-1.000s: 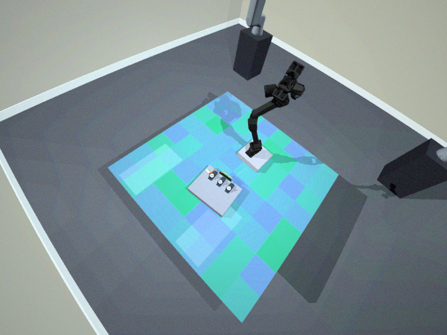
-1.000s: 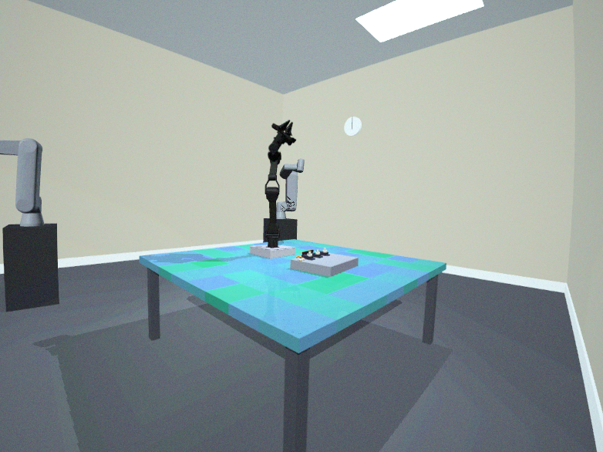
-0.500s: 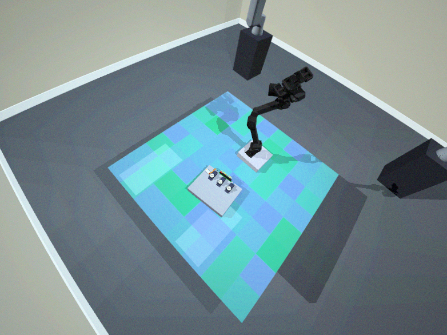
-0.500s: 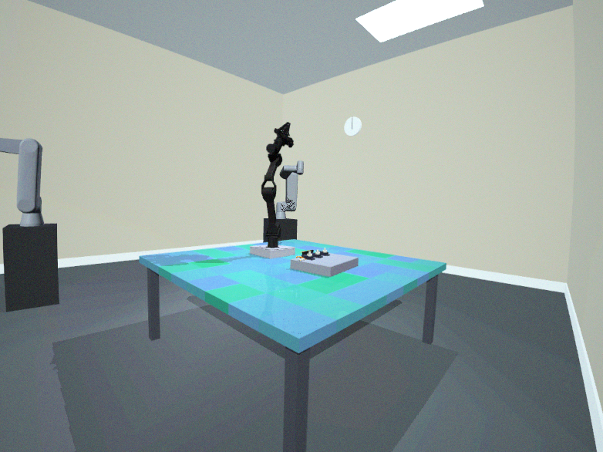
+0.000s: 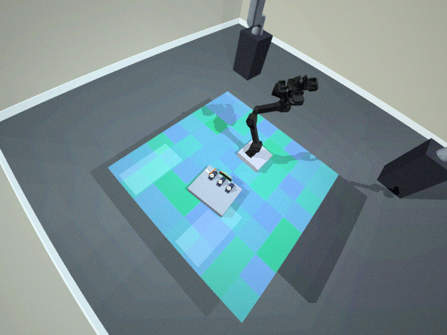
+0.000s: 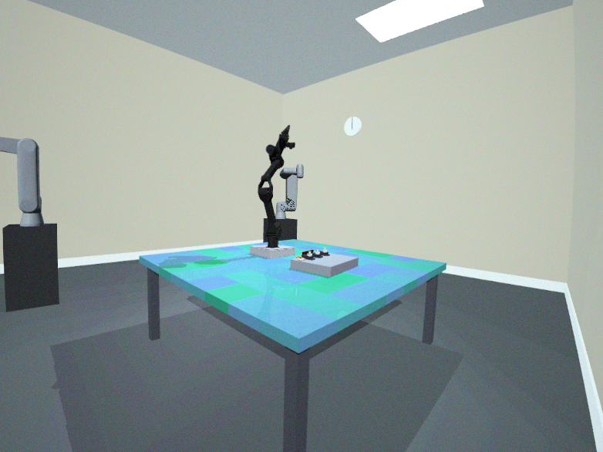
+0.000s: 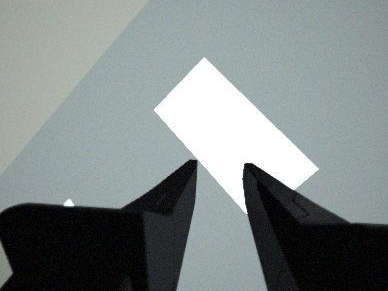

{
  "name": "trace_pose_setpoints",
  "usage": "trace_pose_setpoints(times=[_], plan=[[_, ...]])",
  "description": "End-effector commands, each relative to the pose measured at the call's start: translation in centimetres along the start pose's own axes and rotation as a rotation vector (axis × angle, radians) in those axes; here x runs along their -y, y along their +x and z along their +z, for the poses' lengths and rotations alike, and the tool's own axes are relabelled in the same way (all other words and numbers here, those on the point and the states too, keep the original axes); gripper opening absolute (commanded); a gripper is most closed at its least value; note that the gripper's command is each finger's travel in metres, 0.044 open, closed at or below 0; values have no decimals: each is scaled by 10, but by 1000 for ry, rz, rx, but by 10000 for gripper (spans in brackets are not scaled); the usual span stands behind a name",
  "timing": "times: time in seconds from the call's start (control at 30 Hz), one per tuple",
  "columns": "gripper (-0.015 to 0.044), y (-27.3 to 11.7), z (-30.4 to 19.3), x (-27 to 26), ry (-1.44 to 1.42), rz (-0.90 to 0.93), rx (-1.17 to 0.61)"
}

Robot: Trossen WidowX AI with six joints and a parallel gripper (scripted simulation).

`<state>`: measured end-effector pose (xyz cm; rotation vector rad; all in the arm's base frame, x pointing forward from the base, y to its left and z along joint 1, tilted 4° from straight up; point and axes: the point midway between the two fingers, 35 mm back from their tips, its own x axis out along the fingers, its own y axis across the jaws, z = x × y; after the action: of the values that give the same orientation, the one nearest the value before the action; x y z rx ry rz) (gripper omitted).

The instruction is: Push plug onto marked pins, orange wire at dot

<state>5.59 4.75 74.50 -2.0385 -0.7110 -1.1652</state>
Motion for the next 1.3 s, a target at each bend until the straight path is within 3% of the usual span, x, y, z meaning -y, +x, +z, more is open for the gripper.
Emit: trace_pose_setpoints(times=[0.0, 1.27], plan=[[115, -3, 5, 6, -141, -19, -13], [115, -31, 99, 22, -1286, -176, -2]])
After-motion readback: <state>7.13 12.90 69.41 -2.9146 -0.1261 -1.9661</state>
